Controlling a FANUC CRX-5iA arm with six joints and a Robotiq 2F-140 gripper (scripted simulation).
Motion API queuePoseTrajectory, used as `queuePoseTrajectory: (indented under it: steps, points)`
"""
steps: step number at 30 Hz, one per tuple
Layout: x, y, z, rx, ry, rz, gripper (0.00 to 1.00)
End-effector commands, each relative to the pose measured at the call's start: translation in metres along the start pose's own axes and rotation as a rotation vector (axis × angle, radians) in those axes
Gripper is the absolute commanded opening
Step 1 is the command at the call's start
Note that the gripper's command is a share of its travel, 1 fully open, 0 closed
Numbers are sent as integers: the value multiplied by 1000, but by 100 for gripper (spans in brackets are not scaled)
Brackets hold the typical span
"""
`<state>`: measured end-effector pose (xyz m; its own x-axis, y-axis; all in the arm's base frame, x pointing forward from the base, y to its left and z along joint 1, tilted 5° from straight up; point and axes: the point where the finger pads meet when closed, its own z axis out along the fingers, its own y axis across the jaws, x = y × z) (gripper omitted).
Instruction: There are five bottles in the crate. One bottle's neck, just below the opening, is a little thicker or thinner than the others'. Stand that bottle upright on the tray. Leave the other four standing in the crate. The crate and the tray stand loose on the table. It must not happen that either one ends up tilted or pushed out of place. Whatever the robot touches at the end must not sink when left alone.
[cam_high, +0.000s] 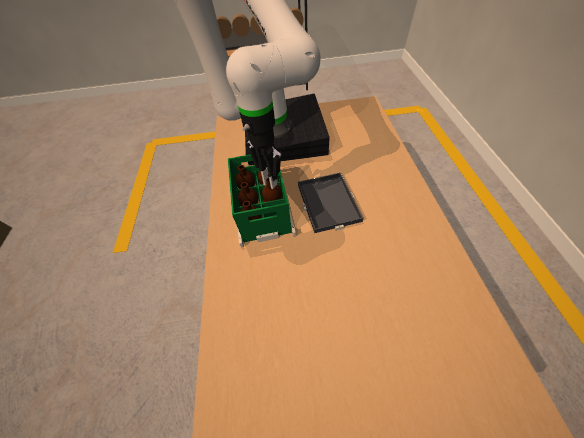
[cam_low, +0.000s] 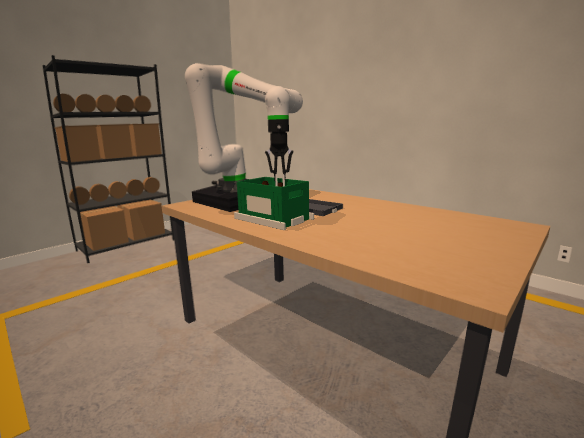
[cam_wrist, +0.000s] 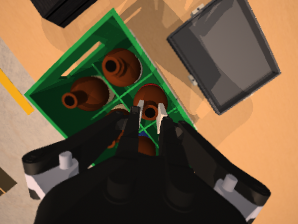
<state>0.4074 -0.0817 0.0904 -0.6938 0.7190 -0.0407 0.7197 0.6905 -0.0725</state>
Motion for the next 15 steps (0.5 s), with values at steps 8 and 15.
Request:
queuePoseTrajectory:
  steps: [8,15]
  points:
    - [0,0,-1,-1,-1,0,44]
    - [0,0,-1,-1,-1,0,44]
